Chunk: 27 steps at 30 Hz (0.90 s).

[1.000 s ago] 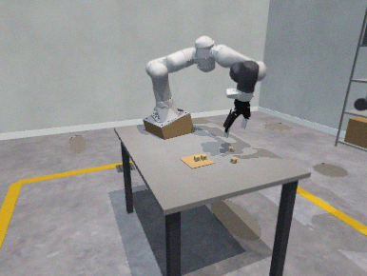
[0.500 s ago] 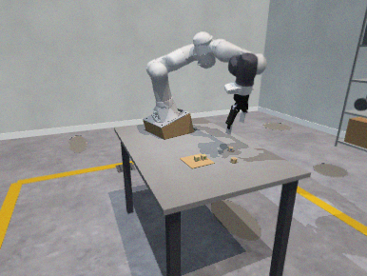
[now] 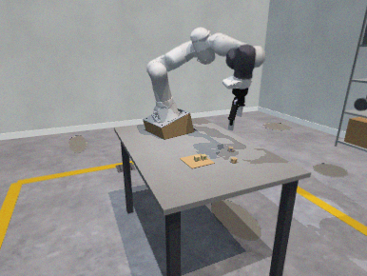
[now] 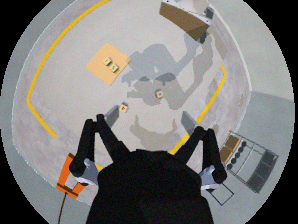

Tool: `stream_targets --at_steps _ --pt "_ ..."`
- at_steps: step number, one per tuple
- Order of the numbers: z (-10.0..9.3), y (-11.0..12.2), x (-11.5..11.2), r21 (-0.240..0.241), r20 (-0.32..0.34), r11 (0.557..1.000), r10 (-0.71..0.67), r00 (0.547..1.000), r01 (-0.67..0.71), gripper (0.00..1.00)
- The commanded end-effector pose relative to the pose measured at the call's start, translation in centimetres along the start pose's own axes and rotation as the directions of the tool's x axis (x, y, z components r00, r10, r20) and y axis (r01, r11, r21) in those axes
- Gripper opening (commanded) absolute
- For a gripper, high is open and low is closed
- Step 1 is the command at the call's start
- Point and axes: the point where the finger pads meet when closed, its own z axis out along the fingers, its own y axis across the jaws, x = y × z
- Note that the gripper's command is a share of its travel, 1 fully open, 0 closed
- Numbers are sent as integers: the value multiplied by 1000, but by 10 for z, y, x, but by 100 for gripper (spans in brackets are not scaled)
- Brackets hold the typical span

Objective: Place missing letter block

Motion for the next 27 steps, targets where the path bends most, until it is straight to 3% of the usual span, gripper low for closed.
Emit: stream_targets --at_steps 1,8,27 --pt "-11 -6 2 7 5 990 -139 990 139 100" --pt "-25 -11 3 7 15 979 -205 979 205 100" --pt "-80 -30 14 26 54 883 -468 882 468 100"
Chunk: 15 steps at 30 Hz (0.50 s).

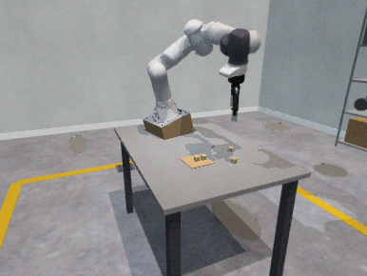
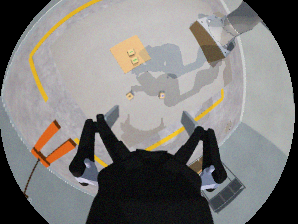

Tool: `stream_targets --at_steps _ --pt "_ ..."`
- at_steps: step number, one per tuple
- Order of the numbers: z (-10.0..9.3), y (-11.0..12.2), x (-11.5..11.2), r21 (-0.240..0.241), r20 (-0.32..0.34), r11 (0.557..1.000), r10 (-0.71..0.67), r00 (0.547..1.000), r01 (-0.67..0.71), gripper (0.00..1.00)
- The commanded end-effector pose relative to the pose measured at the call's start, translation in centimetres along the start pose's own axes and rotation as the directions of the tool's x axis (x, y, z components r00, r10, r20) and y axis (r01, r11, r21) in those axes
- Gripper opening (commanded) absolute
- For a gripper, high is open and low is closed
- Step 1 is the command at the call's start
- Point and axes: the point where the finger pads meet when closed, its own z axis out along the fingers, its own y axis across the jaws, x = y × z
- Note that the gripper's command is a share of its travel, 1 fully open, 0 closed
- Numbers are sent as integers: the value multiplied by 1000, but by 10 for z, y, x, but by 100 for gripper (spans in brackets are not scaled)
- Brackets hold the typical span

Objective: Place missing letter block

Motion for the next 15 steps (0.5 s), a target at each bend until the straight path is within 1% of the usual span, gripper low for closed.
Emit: stream_targets --at_steps 1,13,15 --pt "-13 -6 5 11 3 990 -139 990 139 100" --pt "-47 -13 16 26 22 952 -304 952 304 100" --pt "-47 -13 16 26 22 952 -304 952 304 100"
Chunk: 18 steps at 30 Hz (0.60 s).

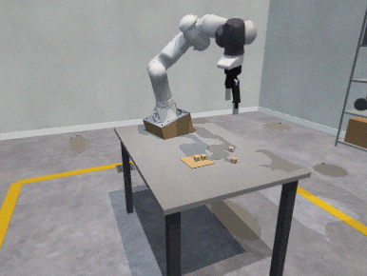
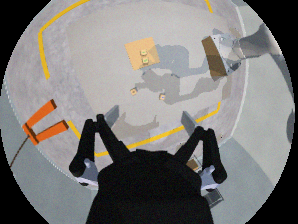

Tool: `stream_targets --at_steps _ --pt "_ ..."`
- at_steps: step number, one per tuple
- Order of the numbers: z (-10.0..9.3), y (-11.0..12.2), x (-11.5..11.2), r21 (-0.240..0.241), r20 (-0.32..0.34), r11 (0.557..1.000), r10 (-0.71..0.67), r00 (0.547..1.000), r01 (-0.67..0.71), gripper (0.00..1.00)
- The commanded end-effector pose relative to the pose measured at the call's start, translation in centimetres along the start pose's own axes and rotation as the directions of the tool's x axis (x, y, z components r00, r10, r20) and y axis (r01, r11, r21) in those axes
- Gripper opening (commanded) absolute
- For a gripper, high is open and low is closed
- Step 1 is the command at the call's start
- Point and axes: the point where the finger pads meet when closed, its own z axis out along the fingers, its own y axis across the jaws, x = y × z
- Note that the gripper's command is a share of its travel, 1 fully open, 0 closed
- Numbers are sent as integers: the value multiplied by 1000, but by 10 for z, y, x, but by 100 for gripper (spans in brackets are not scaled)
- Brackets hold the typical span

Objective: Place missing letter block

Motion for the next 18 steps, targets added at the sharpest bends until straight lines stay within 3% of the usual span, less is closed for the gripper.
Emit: stream_targets --at_steps 1,18 --pt "-12 -4 7 11 -3 990 -138 990 138 100" --pt "-60 -8 26 41 15 927 -373 928 372 100"
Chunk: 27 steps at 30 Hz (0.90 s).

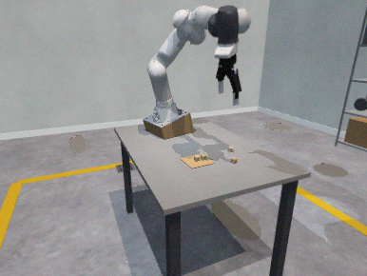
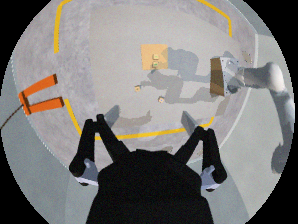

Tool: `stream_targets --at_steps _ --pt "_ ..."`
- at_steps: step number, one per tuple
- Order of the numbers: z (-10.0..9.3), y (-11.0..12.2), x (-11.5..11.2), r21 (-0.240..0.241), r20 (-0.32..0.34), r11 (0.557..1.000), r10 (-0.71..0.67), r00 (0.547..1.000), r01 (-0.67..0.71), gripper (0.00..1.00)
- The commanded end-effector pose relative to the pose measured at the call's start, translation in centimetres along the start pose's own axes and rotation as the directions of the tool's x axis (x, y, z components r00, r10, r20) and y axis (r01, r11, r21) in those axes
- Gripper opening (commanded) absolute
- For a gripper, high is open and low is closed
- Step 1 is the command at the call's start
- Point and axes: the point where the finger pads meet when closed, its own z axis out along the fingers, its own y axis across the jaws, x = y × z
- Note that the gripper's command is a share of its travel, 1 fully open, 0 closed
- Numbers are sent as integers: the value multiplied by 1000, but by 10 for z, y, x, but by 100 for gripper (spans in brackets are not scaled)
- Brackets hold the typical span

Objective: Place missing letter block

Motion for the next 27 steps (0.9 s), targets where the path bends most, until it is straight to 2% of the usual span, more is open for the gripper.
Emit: stream_targets --at_steps 1,14,16,17,27 --pt "-13 -1 8 11 -5 990 -138 990 138 100" --pt "-50 2 24 37 1 946 -322 947 322 100" --pt "-50 2 24 37 1 946 -322 947 322 100" --pt "-57 2 27 43 0 933 -359 933 358 100" --pt "-86 7 41 65 -6 867 -496 869 495 100"
